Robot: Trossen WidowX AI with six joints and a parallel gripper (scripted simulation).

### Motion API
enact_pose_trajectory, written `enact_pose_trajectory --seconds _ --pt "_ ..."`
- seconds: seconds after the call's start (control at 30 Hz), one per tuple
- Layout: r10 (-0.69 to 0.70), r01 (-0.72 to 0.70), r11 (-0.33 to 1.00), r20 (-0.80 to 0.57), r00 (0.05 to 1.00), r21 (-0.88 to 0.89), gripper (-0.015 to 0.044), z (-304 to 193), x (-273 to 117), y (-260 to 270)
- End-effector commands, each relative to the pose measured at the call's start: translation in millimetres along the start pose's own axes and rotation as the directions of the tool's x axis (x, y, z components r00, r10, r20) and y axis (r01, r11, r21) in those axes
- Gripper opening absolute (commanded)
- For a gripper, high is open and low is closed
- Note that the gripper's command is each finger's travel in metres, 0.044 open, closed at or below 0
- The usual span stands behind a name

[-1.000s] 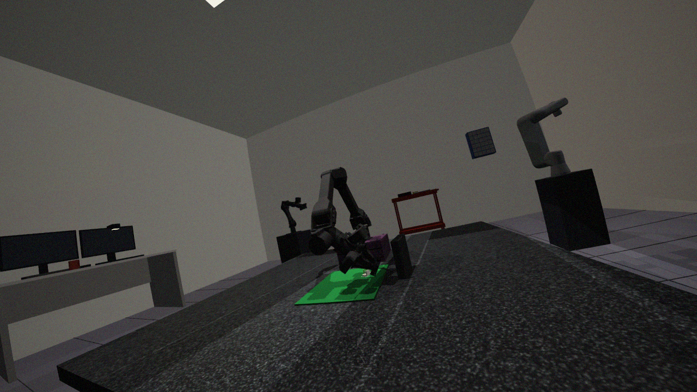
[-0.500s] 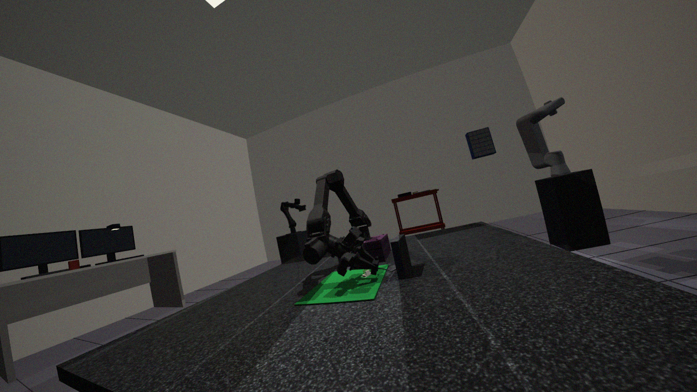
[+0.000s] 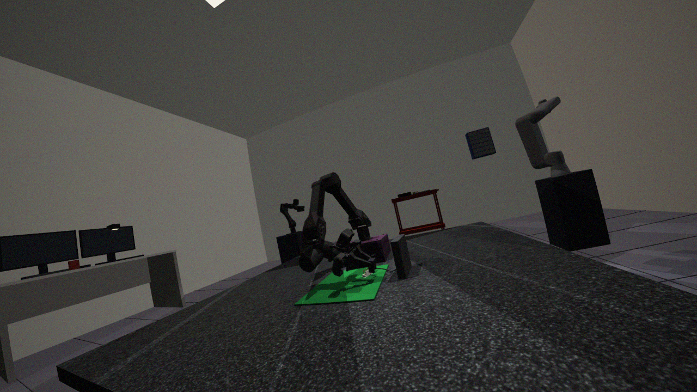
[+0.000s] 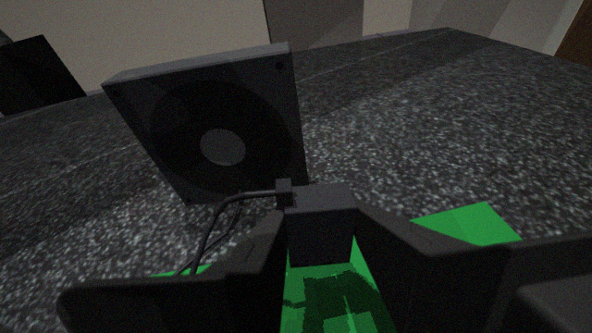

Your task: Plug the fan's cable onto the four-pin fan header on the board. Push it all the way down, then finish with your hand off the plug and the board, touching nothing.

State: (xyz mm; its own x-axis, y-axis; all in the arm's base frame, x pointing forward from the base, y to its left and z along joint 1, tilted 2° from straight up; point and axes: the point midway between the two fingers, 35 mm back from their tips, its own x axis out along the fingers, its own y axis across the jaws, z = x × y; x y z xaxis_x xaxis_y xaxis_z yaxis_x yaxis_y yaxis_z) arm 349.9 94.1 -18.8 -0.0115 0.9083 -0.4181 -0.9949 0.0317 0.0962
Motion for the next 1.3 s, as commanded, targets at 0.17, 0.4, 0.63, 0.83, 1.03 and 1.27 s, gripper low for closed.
enact_pose_trajectory --seconds 0.17,0.4,0.63,0.83,1.03,1.27 --pt "-0.055 0.058 0.998 0.12 0.991 -0.025 0.0 1 -9 -2" --pt "-0.102 0.112 0.993 0.206 0.973 -0.038 0.0 1 -17 -4" --pt "-0.116 0.128 0.991 0.228 0.967 -0.04 0.0 2 -21 -5" --pt "-0.109 0.119 0.992 0.213 0.971 -0.036 0.0 5 -21 -5" --pt "-0.109 0.12 0.992 0.214 0.971 -0.037 0.0 6 -21 -4" --pt "-0.11 0.121 0.992 0.216 0.97 -0.039 0.0 9 -23 -4"
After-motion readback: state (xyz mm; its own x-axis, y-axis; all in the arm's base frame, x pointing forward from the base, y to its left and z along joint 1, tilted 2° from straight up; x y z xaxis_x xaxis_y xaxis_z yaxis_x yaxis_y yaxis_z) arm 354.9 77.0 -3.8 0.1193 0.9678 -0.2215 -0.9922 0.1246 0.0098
